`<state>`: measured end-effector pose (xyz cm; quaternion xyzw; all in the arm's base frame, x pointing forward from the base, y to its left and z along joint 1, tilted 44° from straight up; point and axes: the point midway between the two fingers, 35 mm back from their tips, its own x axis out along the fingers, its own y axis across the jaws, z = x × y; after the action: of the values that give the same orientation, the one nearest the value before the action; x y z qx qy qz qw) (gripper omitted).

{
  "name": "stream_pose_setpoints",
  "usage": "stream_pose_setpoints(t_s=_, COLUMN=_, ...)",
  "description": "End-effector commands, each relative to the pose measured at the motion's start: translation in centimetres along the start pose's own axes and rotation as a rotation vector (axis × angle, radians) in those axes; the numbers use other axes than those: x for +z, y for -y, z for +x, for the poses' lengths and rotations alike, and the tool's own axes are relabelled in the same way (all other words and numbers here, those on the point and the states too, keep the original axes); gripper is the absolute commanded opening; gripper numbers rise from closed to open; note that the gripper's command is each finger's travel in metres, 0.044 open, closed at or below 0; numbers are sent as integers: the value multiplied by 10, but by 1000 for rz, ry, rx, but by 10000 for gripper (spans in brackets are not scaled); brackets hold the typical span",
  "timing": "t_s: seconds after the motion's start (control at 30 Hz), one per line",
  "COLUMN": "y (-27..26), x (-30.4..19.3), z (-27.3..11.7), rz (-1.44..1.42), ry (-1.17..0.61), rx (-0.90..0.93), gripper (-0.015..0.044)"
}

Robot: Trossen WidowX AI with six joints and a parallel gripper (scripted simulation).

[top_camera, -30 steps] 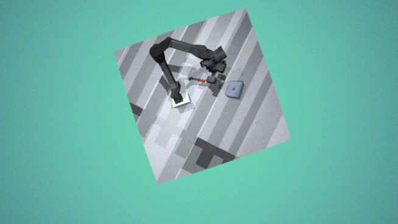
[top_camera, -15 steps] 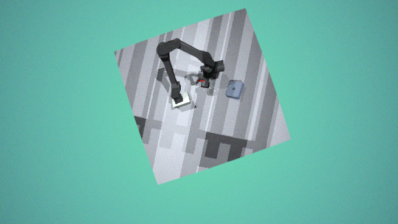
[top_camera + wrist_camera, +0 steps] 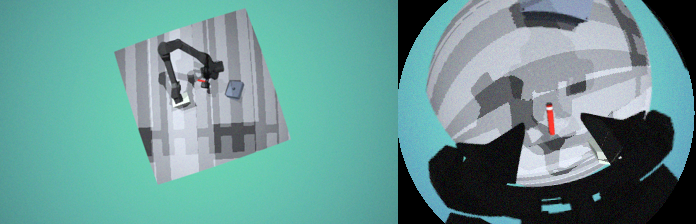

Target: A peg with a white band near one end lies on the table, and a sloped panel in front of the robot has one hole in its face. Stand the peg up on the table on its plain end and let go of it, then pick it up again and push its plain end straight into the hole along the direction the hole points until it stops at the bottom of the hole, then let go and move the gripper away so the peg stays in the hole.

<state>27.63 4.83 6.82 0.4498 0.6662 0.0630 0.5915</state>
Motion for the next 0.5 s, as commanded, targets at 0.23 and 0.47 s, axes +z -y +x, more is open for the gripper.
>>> stream_pose_setpoints(t_s=0.23, y=2, x=-1, z=19, rz=14, ry=-12, rx=1, gripper=440)
stream_pose_setpoints(t_s=0.47, y=2, x=-1, z=31, rz=14, ry=-12, rx=1, gripper=440)
